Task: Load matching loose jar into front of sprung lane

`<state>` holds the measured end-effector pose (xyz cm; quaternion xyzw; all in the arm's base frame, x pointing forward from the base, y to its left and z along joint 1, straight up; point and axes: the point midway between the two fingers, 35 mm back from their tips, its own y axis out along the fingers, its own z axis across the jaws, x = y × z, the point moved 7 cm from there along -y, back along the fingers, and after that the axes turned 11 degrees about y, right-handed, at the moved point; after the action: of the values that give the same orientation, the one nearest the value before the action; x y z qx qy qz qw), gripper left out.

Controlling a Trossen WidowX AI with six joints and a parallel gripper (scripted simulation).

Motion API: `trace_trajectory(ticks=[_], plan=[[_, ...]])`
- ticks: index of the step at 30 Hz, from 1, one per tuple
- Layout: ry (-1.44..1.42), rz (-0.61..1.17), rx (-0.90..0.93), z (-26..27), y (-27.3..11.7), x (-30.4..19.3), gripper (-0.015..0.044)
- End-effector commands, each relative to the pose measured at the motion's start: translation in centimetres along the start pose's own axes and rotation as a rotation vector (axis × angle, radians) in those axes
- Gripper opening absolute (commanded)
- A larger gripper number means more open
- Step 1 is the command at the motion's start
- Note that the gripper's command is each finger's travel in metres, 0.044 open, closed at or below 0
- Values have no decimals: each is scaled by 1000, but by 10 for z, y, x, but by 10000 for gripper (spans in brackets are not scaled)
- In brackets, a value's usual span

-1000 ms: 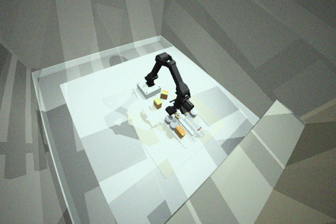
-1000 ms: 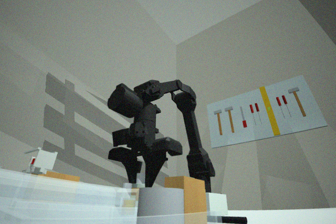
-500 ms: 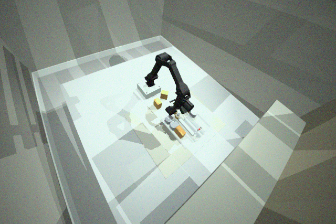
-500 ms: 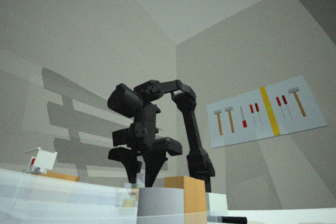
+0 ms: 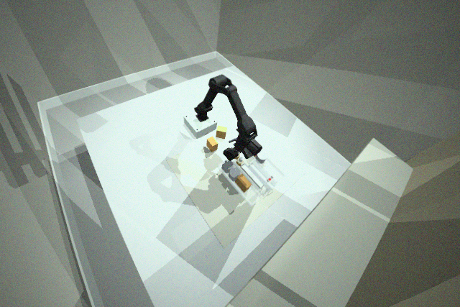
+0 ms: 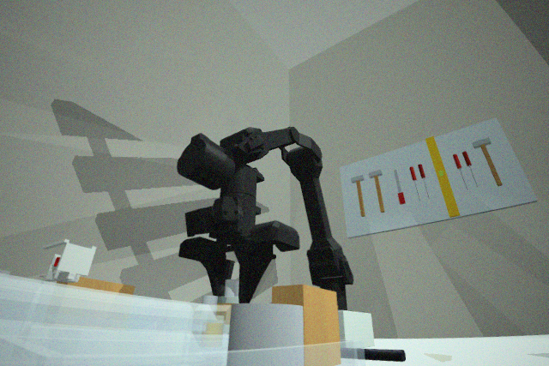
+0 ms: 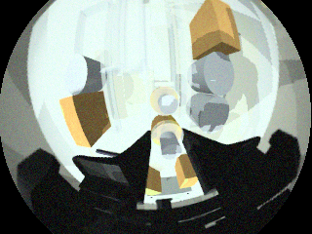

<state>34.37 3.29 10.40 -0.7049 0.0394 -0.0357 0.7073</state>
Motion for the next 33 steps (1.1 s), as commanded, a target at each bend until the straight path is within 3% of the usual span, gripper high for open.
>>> trace_trajectory(ticks=[1,33], plan=[[-3,-31,2,1,-5,7,0],[-3,-31,2,2,-4,10,0]])
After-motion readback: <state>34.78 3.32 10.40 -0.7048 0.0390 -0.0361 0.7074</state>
